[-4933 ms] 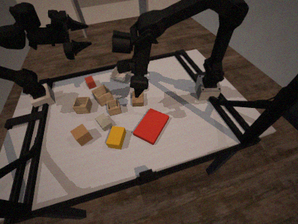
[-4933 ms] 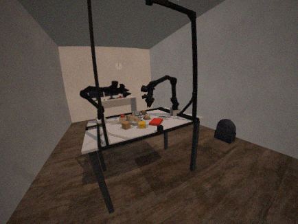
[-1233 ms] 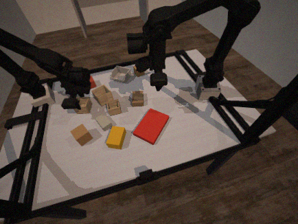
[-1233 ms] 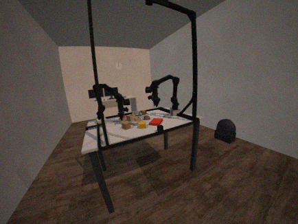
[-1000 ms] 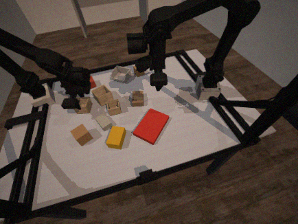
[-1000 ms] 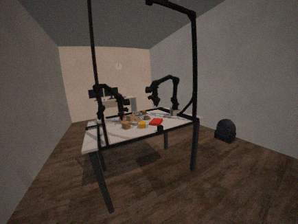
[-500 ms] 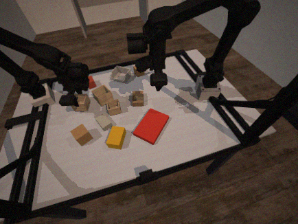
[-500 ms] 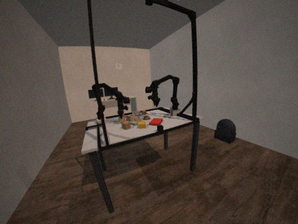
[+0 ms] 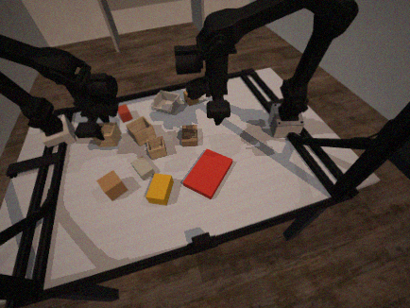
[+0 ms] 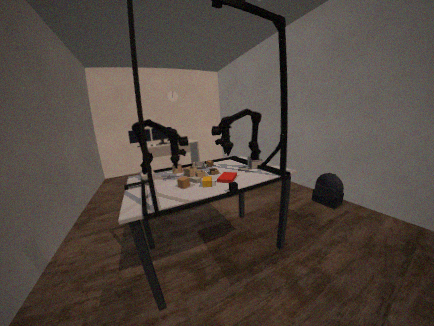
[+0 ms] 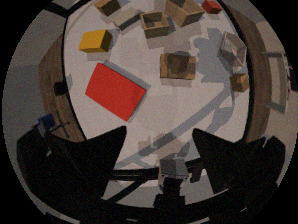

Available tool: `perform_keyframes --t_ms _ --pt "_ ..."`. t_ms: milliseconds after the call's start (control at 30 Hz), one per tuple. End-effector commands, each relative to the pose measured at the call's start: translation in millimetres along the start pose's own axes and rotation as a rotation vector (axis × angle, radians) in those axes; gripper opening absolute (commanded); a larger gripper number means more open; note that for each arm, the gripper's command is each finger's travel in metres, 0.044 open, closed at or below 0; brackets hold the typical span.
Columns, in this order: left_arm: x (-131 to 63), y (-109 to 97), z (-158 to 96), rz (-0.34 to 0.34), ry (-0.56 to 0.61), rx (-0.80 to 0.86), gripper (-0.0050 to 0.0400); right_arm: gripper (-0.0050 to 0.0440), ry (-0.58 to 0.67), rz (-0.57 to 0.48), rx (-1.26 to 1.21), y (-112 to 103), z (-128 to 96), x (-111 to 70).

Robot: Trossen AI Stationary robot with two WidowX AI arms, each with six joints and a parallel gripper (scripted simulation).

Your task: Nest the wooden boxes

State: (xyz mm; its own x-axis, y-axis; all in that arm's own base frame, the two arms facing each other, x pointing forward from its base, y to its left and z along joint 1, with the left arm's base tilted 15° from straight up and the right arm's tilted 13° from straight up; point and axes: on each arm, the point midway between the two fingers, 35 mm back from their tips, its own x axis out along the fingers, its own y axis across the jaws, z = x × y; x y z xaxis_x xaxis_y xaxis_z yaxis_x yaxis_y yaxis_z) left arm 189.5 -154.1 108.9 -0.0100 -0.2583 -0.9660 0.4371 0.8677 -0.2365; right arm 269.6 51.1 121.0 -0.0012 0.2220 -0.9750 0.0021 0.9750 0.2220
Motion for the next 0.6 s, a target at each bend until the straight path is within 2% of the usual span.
perform_keyframes --t_ms 0,133,567 --pt "-0.1 0.1 0.2 0.0 0.0 0.005 0.0 0.04 -0.001 -0.005 -0.002 -1.1 0.2 -0.2" --pt "-1.1 0.7 2.1 0.0 0.0 0.046 0.0 0.04 -0.001 -0.005 -0.002 -1.1 0.2 -0.2" --pt "-10.3 7.4 19.9 0.001 -0.002 0.454 0.0 0.04 -0.001 -0.005 -0.002 -1.1 0.2 -0.2"
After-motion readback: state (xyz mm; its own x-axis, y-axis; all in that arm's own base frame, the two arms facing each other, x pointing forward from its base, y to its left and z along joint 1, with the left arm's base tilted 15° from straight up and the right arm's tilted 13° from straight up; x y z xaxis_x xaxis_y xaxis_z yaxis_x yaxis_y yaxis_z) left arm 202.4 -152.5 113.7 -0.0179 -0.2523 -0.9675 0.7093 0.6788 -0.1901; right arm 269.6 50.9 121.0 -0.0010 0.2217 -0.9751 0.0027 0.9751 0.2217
